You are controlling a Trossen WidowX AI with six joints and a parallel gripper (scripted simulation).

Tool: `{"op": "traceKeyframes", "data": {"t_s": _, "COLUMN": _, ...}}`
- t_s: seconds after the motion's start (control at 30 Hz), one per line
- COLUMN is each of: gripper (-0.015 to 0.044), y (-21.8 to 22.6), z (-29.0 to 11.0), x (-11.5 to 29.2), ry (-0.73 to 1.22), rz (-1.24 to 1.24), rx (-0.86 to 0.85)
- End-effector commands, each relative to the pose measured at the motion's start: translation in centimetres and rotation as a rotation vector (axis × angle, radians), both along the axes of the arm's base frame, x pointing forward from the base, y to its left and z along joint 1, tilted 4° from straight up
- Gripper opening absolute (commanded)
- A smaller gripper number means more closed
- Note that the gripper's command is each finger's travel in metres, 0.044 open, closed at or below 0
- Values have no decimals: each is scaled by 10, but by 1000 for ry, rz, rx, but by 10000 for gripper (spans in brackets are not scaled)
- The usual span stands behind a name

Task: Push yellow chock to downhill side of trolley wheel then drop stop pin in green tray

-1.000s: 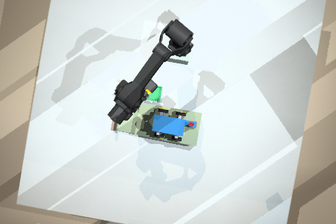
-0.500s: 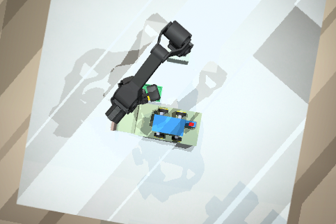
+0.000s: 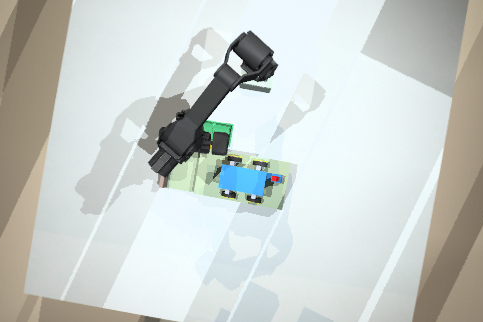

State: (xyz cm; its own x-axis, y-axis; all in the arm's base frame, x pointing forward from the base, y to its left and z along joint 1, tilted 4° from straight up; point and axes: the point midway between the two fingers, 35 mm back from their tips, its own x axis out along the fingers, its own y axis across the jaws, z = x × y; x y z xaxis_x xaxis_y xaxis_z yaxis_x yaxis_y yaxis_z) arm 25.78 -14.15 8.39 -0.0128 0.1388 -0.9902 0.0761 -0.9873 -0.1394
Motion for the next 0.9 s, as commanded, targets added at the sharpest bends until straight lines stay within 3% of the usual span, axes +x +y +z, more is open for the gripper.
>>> {"op": "traceKeyframes", "data": {"t_s": 0.0, "gripper": 0, "y": 0, "z": -2, "x": 3, "ry": 7, "rz": -28, "rx": 8}}
{"op": "traceKeyframes", "data": {"t_s": 0.3, "gripper": 0, "y": 0, "z": -7, "x": 27, "ry": 10, "rz": -78, "rx": 11}}
{"op": "traceKeyframes", "data": {"t_s": 0.87, "gripper": 0, "y": 3, "z": -39, "x": 30, "ry": 10, "rz": -78, "rx": 12}}
